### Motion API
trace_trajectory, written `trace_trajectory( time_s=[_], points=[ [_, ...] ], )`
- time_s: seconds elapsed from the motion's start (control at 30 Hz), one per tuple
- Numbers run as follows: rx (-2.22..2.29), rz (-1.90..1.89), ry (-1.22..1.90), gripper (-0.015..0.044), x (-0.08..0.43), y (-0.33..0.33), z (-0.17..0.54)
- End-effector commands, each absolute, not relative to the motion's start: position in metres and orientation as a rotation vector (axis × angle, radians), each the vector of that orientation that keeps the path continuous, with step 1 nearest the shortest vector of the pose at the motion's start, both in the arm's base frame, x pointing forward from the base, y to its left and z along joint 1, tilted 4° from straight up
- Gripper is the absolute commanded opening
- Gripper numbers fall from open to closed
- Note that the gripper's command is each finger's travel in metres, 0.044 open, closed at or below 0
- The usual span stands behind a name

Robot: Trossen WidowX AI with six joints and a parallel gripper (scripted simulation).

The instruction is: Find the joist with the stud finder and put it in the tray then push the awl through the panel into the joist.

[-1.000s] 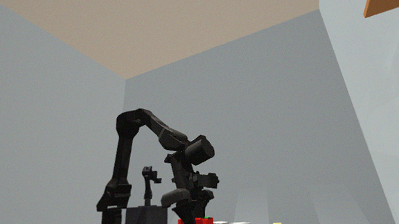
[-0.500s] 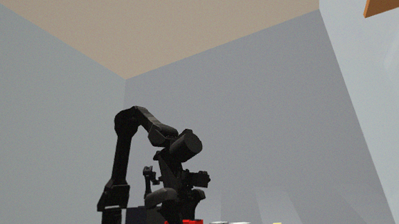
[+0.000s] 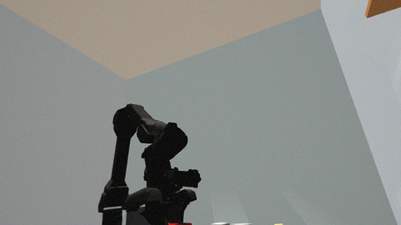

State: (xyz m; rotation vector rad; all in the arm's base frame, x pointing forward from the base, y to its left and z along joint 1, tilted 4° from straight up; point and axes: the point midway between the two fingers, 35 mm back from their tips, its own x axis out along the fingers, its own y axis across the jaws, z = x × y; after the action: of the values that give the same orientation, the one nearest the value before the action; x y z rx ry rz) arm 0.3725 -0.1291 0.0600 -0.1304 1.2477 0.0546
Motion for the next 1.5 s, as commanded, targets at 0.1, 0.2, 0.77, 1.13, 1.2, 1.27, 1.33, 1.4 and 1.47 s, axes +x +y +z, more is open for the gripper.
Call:
trace_trajectory(
  time_s=[0.1, 0.2, 0.77, 1.13, 1.2, 1.27, 1.33, 1.4, 1.47],
  points=[
    [-0.137, 0.044, 1.248, 0.0, 0.376, -0.16, 0.063],
    [-0.137, 0.044, 1.248, 0.0, 0.376, -0.163, 0.063],
    [-0.132, 0.046, 1.247, 0.0, 0.377, -0.158, 0.092],
    [-0.136, 0.044, 1.247, 0.0, 0.373, -0.156, 0.155],
    [-0.137, 0.044, 1.247, 0.0, 0.372, -0.155, 0.162],
    [-0.137, 0.044, 1.247, 0.0, 0.372, -0.155, 0.163],
    [-0.139, 0.046, 1.247, 0.0, 0.372, -0.154, 0.163],
    [-0.147, 0.059, 1.247, 0.0, 0.374, -0.149, 0.163],
    [-0.162, 0.081, 1.247, 0.0, 0.377, -0.139, 0.161]
  ],
)
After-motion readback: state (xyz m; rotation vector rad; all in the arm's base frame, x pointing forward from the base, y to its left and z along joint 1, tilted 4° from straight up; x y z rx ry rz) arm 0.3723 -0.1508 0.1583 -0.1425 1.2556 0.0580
